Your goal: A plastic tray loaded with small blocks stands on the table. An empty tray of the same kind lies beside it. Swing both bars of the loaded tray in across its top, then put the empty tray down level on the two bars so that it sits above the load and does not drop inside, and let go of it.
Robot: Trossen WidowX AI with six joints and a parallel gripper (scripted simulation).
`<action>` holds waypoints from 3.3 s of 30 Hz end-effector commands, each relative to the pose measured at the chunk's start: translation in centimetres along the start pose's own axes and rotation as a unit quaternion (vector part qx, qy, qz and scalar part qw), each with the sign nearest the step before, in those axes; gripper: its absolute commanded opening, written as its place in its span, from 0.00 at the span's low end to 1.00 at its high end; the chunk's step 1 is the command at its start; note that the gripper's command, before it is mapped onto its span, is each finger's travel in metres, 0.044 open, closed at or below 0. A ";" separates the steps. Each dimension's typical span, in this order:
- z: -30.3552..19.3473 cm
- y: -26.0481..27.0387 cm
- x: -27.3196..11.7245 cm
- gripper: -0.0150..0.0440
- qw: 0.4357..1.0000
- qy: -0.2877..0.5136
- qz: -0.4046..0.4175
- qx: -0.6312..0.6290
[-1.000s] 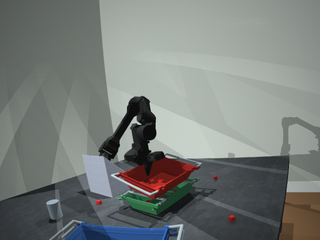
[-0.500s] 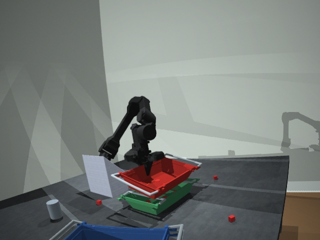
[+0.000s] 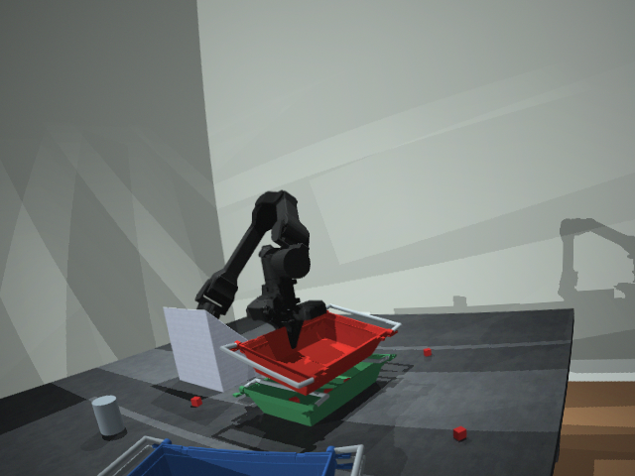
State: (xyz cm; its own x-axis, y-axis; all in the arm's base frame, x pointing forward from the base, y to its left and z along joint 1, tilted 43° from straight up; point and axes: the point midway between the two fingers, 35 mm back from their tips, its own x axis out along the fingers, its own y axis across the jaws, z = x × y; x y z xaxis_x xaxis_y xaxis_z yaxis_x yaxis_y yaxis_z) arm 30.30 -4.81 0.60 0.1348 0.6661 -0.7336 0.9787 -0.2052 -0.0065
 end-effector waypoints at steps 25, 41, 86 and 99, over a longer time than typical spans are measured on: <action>-0.2 -0.9 1.3 0.25 1.000 0.001 -0.012 0.004; -0.2 -0.9 1.3 0.25 1.000 0.001 -0.012 0.004; -0.1 -1.2 2.2 0.25 1.000 0.001 -0.012 0.004; -0.1 -1.2 2.2 0.25 1.000 0.001 -0.012 0.004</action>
State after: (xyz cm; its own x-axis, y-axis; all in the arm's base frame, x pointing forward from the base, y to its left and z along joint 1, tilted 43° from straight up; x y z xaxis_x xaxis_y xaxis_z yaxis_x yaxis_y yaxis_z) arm 30.04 -3.80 -0.58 0.1418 0.6643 -0.7339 0.9782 -0.2076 0.0011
